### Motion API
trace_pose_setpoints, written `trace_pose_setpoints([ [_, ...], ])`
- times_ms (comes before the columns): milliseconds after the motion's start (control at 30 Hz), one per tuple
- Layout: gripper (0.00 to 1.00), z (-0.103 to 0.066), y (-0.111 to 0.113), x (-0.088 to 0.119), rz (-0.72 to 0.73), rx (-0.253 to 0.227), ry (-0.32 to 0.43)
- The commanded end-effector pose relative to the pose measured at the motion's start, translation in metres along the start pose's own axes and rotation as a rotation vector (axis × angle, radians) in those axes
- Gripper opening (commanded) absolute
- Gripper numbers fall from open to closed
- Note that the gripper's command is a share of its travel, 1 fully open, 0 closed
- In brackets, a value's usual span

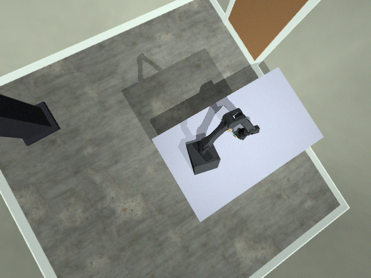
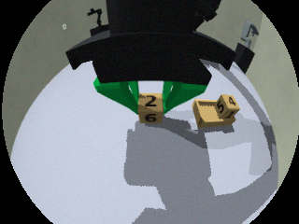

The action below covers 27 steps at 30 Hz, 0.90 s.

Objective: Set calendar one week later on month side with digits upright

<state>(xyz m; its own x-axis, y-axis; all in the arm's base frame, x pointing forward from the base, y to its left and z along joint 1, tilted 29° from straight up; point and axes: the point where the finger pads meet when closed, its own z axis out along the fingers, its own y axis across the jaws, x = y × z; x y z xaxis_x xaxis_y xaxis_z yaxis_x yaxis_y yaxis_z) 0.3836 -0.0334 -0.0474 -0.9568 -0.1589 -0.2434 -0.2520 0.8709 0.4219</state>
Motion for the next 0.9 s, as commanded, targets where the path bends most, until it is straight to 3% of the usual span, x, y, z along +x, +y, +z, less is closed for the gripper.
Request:
trace_pose_setpoints([
  [0, 0.26, -0.0048, -0.0048, -0.0122, -0.012, 0.008, -0.034],
  [867, 0.26, -0.0019, -0.0044, -0.0097, -0.011, 0.001, -0.022],
])
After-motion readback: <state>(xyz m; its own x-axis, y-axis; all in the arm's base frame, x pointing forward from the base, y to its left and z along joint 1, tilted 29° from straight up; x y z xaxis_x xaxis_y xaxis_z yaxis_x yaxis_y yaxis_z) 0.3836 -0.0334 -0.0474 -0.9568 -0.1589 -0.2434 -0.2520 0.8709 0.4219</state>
